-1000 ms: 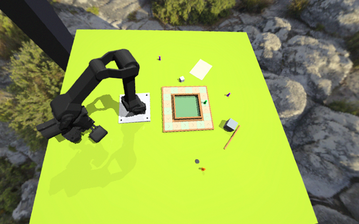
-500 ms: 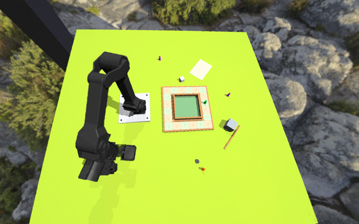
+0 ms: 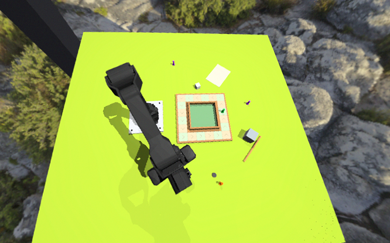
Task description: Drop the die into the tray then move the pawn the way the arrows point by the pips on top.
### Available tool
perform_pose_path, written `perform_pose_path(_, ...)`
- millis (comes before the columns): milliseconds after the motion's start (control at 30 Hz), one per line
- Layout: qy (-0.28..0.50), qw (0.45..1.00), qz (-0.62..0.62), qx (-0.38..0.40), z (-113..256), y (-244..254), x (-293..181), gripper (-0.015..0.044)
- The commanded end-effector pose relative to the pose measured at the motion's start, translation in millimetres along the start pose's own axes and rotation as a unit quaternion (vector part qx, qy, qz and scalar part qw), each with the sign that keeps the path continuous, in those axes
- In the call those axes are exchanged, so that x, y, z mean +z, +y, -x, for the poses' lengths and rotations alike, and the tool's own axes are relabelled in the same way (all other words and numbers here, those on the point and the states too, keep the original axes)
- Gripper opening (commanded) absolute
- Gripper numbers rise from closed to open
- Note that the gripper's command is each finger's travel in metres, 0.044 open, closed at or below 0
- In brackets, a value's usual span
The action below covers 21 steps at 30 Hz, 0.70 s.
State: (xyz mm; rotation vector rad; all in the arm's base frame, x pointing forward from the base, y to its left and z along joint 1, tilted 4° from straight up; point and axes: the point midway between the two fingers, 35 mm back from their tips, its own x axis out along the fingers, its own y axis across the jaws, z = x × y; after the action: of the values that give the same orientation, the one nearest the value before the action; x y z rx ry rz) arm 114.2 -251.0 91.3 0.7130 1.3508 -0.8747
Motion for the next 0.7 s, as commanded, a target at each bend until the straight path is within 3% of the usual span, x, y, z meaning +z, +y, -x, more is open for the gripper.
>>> perform_pose_path(0,0.006,0.996,0.09,0.016,-0.8,63.0,5.9,0.0275)
perform_pose_path(300,0.016,0.962,0.27,0.035,1.8,188.5,-26.4,0.0275)
perform_pose_path(667,0.03,0.875,0.482,0.045,7.0,311.5,-135.3,0.0275)
